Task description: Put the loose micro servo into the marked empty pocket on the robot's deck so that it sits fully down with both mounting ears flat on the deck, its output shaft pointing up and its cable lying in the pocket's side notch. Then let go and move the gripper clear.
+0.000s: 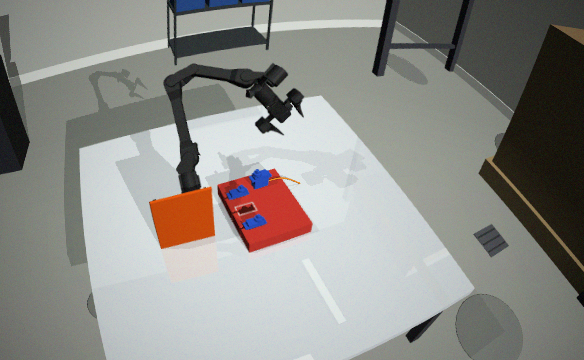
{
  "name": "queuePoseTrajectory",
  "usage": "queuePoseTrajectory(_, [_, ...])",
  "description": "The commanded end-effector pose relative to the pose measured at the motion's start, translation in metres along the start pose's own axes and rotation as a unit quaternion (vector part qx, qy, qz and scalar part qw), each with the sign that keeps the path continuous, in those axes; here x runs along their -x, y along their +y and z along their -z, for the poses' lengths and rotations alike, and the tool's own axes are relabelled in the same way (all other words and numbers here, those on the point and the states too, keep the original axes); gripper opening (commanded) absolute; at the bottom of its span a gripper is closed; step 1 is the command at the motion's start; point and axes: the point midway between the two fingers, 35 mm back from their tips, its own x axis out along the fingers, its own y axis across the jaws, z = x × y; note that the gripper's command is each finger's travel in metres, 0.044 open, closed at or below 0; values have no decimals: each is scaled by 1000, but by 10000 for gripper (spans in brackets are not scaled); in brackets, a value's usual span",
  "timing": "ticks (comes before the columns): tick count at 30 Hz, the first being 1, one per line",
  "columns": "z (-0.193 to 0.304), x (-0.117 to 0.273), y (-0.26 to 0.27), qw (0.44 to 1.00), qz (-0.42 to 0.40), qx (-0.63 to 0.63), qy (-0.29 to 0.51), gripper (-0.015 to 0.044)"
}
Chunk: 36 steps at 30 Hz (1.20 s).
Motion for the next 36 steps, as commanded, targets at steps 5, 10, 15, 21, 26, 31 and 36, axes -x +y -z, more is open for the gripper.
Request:
queuePoseTrajectory(5, [-1, -19, -26, 991, 64, -119, 9, 440])
queuePoseTrajectory(10, [0, -29, -42, 976, 101, -192, 8, 440])
queuePoseTrajectory(15, [1, -37, -57, 955, 138, -264, 3, 440])
queuePoseTrajectory(21, [3, -45, -76, 920, 181, -347, -10, 440])
queuePoseTrajectory(26, [5, -50, -92, 884, 215, -414, -26, 440])
queuePoseTrajectory(31, [8, -55, -107, 842, 247, -478, -46, 440])
queuePoseTrajectory(36, [10, -58, -122, 794, 275, -538, -70, 440])
